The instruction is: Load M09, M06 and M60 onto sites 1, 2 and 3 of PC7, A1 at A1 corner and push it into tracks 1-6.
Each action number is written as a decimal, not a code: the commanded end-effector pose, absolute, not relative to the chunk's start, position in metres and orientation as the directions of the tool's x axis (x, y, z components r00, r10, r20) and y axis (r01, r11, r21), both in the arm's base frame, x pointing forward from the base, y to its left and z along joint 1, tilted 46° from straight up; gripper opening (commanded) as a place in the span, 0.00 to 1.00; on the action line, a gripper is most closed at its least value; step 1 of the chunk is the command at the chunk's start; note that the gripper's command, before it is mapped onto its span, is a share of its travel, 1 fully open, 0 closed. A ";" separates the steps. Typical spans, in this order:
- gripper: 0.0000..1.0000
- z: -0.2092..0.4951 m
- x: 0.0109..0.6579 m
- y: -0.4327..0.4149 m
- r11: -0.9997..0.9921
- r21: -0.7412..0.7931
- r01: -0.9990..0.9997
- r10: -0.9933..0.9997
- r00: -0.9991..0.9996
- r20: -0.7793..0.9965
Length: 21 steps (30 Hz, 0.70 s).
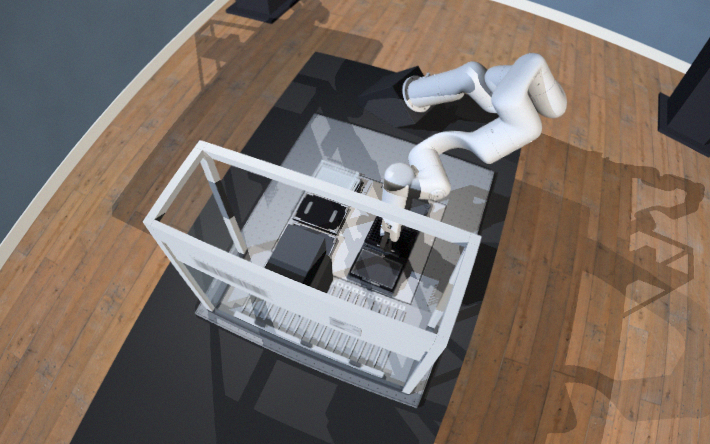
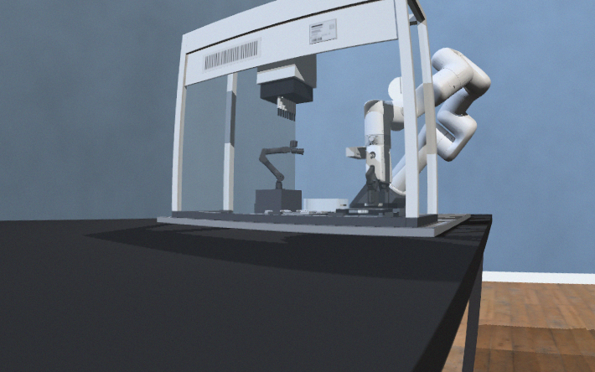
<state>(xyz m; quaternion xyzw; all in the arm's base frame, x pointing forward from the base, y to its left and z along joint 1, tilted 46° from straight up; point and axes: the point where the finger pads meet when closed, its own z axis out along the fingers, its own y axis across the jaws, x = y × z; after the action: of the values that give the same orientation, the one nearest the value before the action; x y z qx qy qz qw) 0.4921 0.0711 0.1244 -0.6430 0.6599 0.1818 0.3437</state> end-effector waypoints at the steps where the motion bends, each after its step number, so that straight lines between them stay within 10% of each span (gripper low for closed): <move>1: 0.00 0.125 0.493 0.069 0.111 -0.205 -0.972 -0.725 0.062 -0.686; 21: 0.00 0.117 0.496 0.077 0.111 -0.205 -0.972 -0.725 0.062 -0.686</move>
<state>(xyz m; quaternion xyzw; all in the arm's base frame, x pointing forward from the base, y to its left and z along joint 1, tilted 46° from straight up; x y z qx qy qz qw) 0.4945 0.0782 0.1171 -0.6429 0.6599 0.1817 0.3437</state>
